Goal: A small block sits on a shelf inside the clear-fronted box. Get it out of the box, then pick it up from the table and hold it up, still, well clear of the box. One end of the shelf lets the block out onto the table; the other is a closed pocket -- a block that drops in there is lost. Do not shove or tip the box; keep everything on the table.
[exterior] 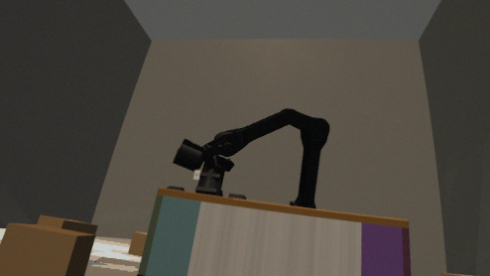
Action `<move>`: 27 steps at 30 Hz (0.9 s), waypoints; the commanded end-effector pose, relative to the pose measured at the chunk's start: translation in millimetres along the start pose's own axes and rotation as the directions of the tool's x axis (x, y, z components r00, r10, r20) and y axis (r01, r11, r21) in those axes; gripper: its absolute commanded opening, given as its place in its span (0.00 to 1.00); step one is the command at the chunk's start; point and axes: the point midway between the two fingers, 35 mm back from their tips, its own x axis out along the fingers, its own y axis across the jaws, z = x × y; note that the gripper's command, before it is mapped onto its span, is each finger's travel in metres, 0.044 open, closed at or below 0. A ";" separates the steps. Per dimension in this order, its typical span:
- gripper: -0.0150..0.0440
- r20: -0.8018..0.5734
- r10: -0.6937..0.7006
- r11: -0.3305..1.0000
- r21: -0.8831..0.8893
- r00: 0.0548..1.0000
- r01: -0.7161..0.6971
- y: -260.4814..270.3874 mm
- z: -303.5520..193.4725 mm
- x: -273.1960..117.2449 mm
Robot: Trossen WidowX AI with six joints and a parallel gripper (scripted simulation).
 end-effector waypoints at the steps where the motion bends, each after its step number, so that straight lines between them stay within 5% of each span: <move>1: 0.74 -0.019 0.013 1.000 -0.006 1.000 -0.013 2.6 -2.1 0.2; 27: 0.74 -0.019 0.013 1.000 -0.006 1.000 -0.013 4.1 13.2 39.1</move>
